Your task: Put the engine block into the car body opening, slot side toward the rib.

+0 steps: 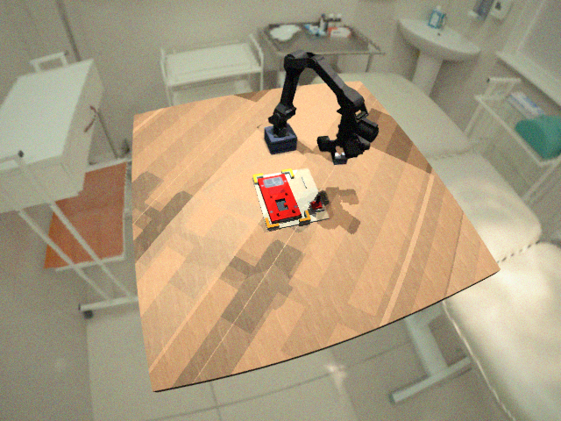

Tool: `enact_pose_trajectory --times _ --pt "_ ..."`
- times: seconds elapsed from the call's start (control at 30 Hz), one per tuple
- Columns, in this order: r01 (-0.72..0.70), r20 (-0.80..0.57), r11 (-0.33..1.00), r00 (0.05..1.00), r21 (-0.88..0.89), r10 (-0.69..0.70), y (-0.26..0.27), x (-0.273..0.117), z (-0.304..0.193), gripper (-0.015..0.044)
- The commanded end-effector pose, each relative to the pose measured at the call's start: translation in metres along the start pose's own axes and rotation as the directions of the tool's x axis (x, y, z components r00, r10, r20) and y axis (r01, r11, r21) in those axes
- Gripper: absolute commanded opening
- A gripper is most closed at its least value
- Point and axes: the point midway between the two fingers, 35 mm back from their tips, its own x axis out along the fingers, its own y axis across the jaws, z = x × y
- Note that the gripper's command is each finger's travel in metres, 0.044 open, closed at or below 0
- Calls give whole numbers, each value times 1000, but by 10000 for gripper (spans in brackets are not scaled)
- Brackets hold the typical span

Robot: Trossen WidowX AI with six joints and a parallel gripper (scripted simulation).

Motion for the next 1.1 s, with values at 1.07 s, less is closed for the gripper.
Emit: enact_pose_trajectory --times 1.07 --pt "0 654 1000 757 -2 2 0 8 -23 0"
